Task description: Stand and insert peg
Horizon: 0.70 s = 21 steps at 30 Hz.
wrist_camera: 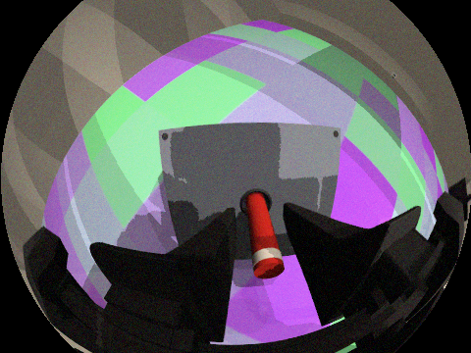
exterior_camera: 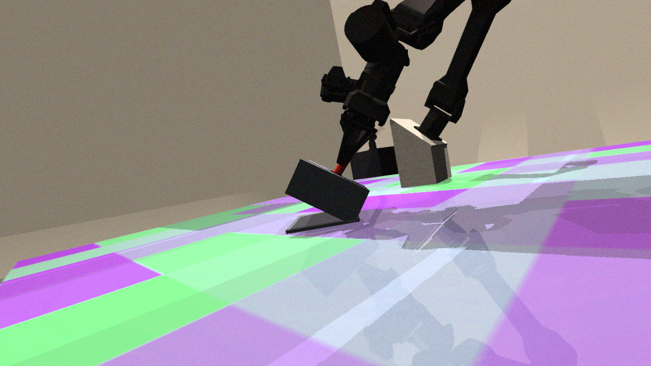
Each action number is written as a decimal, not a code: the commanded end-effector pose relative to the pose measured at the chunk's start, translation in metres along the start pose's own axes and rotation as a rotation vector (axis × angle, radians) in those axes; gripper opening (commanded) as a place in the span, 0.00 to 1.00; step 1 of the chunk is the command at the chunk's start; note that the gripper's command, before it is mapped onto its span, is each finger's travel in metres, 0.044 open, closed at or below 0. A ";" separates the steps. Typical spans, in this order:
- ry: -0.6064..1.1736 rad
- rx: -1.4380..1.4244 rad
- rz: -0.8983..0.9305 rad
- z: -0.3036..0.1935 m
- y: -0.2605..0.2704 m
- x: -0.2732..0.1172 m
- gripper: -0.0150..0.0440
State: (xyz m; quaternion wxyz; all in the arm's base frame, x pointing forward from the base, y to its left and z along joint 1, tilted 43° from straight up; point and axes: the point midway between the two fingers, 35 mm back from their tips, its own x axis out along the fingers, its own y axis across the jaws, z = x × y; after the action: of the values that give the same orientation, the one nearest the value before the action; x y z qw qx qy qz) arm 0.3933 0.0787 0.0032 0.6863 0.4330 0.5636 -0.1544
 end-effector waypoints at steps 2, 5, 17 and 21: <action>0.000 0.000 -0.001 0.000 0.000 0.000 0.74; 0.000 0.000 -0.001 0.000 0.000 -0.001 0.88; -0.002 0.002 -0.003 0.002 0.002 -0.020 1.00; -0.003 0.003 -0.003 0.002 0.002 -0.027 1.00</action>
State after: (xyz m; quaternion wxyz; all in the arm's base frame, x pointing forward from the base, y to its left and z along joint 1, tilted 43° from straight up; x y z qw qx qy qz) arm 0.3885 0.0723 0.0219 0.6853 0.4342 0.5625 -0.1590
